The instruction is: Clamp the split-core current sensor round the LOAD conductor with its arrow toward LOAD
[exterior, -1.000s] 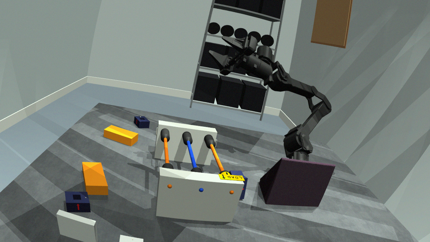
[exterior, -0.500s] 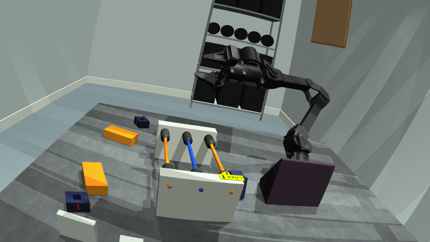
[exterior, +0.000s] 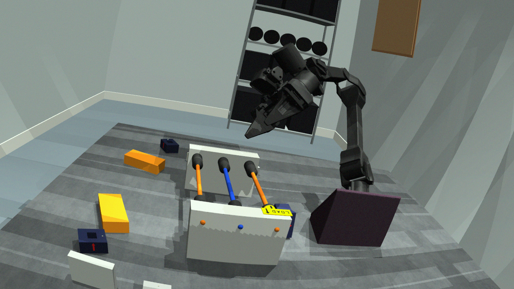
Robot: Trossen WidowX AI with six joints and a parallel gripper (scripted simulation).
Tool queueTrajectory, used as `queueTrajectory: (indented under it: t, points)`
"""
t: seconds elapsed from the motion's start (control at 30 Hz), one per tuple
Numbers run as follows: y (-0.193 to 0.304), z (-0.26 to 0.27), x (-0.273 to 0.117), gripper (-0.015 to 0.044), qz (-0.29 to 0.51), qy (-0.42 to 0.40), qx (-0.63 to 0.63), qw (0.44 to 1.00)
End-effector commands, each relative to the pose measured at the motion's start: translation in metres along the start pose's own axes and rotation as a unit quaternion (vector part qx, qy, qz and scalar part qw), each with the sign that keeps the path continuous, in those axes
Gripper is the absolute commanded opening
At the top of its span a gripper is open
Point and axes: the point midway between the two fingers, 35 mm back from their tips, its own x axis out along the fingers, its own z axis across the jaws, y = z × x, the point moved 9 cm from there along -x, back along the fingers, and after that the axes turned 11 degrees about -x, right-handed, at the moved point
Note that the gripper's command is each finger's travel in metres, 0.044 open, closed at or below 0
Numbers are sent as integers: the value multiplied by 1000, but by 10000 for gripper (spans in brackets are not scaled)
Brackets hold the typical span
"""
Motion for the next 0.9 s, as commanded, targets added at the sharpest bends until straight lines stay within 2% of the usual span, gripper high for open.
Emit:
queueTrajectory:
  t: [0.0, 0.13, 0.23, 0.87]
  points:
    - [18, 43, 22, 440, 112, 33, -80, 990]
    - [42, 86, 35, 440, 206, 91, -185, 957]
    - [58, 109, 40, 440, 248, 131, -250, 927]
    - [59, 110, 40, 440, 250, 134, -254, 924]
